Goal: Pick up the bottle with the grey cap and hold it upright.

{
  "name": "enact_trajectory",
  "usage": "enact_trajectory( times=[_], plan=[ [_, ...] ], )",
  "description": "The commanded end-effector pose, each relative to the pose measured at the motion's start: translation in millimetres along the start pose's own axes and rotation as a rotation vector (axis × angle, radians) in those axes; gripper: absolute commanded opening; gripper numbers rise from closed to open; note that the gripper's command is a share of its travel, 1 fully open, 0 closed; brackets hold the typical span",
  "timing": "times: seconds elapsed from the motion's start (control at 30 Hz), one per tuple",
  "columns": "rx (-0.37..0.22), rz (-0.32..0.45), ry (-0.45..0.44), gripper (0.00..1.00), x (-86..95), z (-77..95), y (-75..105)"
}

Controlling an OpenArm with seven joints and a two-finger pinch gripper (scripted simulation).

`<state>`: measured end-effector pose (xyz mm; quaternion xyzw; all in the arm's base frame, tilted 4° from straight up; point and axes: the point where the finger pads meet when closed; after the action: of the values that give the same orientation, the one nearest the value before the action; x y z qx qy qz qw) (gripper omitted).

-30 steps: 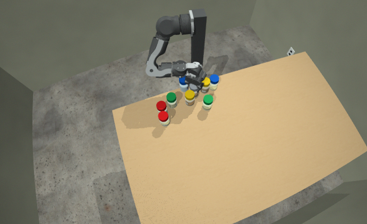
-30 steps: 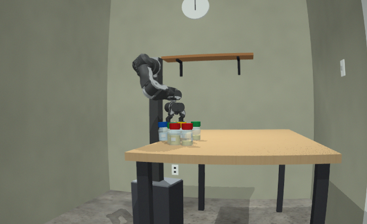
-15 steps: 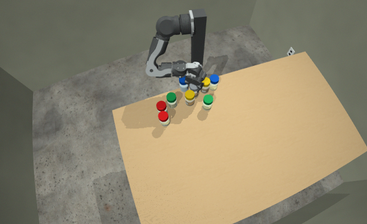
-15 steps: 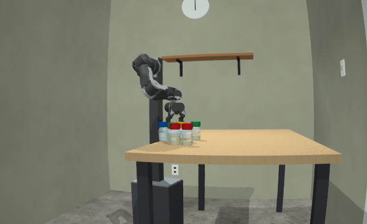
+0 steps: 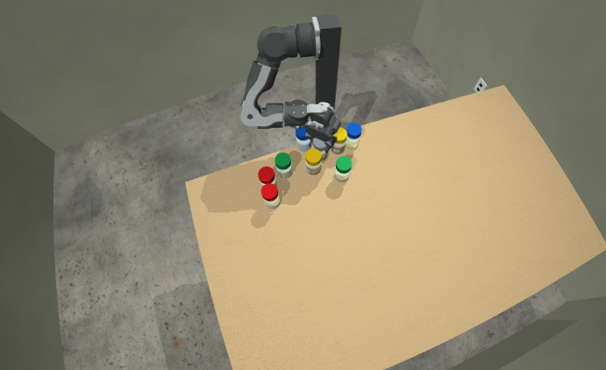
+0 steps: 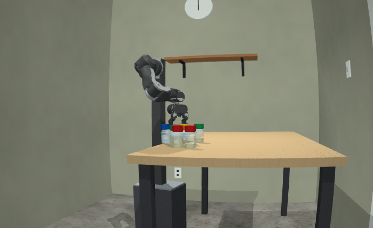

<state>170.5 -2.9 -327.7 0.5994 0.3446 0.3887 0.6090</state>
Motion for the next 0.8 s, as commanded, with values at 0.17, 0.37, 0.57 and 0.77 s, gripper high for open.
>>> enact_trajectory(
  times=[0.17,0.37,0.57,0.77],
  plan=[
    [0.000,0.003,-0.002,0.00,0.5,0.4,15.7],
    [-0.001,0.003,-0.003,0.00,0.4,0.6,25.7],
    [-0.001,0.007,0.001,0.00,1.1,0.5,27.9],
    [0.000,0.002,-0.003,0.00,0.4,0.9,43.0]
  ],
)
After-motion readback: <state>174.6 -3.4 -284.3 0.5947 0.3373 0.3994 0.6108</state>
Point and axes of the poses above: the point where the finger pads meet when closed, its own y axis back along the fingers, its own x axis across the jaws, z = x × y, and after that the axes turned 7 degrees about y, right-handed
